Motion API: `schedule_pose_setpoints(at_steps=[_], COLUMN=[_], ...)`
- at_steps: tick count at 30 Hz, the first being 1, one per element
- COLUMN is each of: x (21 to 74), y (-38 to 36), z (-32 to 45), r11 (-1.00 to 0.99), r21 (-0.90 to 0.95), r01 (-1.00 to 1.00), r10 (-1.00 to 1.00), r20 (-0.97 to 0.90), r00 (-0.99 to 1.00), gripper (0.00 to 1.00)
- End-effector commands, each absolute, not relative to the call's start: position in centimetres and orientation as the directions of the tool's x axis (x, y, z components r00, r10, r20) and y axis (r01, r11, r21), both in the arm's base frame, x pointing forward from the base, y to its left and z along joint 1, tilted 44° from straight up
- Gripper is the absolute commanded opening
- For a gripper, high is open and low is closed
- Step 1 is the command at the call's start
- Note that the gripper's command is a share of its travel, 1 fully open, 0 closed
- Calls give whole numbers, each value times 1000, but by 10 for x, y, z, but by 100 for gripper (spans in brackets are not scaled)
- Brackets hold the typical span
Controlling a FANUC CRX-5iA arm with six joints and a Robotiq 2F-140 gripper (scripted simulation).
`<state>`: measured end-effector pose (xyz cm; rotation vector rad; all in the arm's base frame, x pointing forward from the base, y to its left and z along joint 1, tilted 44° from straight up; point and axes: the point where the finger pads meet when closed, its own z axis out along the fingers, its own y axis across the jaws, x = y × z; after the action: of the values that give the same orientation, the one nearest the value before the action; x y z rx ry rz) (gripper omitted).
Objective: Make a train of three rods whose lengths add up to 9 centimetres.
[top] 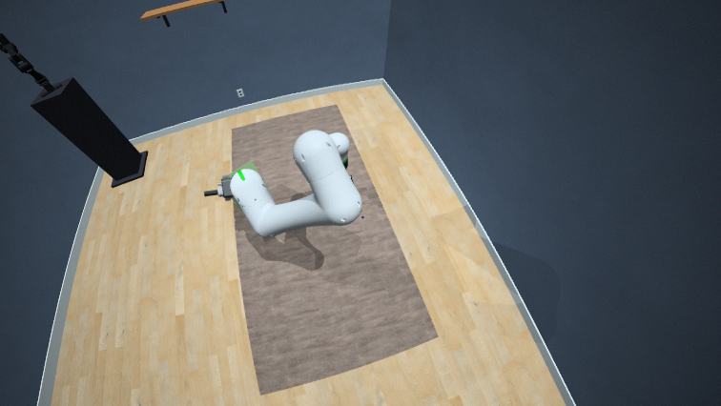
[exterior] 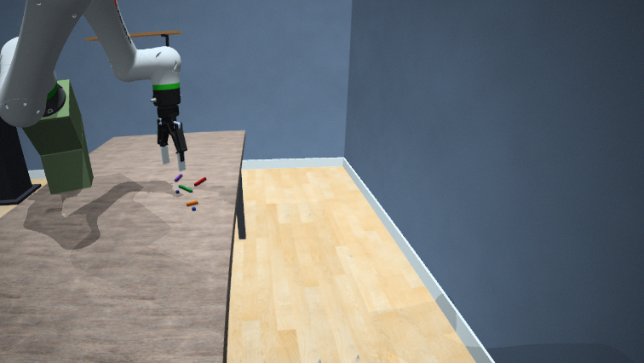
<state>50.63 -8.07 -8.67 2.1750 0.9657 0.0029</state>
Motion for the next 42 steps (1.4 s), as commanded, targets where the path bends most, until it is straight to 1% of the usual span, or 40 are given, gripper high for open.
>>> schedule_pose_setpoints(at_steps=[1,12,17,19,20,27,34,36,37,42], x=[506,509,524,524,530,545,561,561,566,575], y=[-80,-82,-95,-95,-102,-118,-137,-137,-145,-158], z=[-87,-85,-72,-72,-66,-51,-34,-34,-26,-15], r11=[-440,-462,-602,-602,-654,-742,-780,-780,-777,-754], r21=[632,641,681,681,686,666,594,594,550,473], r01=[638,613,417,417,320,75,-196,-196,-304,-456], r10=[640,625,494,494,424,240,22,22,-69,-200], r20=[-278,-256,-93,-93,-18,159,340,340,407,496], r00=[716,738,865,865,906,958,940,940,911,845], gripper=[100,100,100,100,100,100,100,100,100,100])
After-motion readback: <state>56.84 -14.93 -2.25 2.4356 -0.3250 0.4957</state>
